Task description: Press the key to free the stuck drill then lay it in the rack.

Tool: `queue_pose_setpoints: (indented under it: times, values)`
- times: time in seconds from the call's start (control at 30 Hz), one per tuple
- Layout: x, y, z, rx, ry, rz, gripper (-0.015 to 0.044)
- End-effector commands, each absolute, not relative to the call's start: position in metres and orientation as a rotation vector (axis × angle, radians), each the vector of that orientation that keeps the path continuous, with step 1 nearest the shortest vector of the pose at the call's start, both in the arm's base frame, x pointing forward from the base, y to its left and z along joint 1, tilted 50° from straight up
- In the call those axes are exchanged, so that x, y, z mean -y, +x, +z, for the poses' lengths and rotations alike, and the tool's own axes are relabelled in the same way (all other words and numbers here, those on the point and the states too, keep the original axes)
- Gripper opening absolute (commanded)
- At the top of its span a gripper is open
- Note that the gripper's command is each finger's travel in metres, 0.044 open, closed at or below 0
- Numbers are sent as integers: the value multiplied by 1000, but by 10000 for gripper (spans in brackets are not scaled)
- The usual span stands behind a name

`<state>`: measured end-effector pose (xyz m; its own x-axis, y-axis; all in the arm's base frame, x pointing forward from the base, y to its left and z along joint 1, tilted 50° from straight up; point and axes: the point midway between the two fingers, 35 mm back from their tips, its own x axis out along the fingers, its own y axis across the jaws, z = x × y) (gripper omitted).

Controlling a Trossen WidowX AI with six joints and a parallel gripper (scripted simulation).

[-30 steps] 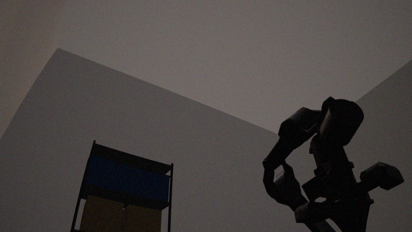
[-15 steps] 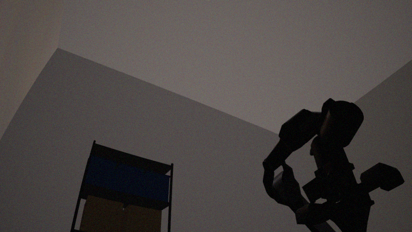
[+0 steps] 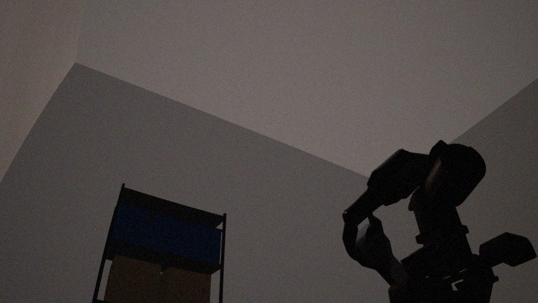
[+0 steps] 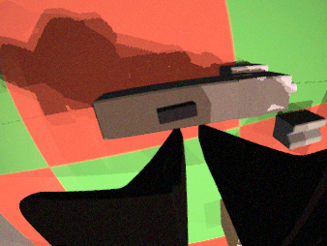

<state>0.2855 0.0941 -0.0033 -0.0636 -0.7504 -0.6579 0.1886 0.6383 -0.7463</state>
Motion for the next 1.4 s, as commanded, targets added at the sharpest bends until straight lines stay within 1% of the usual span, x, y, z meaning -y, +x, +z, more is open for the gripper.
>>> queue_pose_setpoints:
  times: [0.0, 0.13, 0.2, 0.3, 0.4, 0.67, 1.0, 1.37]
  values:
    - [-112, 289, 7, -1437, -512, -801, 131]
    - [-143, 292, 34, -1434, -523, -768, 236]
    - [-149, 292, 40, -1433, -525, -761, 289]
    - [-138, 294, 37, -1447, -559, -727, 367]
    - [-113, 296, 45, -1533, -708, -576, 440]
    - [-42, 291, 65, -1725, -1144, -115, 440]
    - [36, 259, 80, -1871, -1620, 478, 440]
    - [39, 257, 81, -1876, -1637, 504, 440]
